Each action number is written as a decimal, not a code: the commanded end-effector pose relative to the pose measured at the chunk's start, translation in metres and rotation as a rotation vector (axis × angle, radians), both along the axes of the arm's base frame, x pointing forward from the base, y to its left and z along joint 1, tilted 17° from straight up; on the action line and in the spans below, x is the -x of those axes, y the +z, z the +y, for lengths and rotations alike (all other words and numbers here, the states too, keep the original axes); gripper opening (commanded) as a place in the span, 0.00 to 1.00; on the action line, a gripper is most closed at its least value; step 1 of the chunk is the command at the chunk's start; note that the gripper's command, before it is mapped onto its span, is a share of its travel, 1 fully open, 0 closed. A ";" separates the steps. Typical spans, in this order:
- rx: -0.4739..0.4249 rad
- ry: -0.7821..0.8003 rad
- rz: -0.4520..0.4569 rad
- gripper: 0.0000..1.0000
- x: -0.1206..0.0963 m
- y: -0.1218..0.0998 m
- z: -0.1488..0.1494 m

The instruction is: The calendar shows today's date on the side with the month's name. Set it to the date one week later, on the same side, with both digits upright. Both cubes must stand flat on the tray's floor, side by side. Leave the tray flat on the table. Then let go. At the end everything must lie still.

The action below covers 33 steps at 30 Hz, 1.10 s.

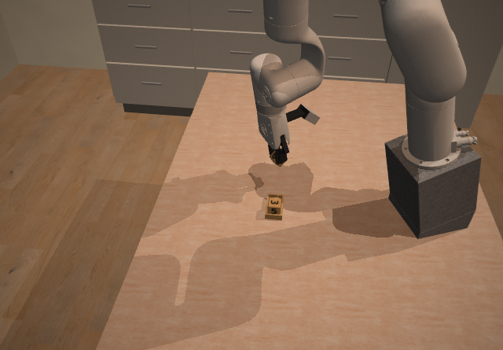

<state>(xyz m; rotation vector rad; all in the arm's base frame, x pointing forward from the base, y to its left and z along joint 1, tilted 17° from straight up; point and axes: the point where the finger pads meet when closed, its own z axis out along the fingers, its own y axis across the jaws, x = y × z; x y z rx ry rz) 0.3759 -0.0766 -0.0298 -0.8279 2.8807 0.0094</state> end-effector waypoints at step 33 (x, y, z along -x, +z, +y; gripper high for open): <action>-0.115 0.004 -0.201 0.29 0.002 0.001 -0.001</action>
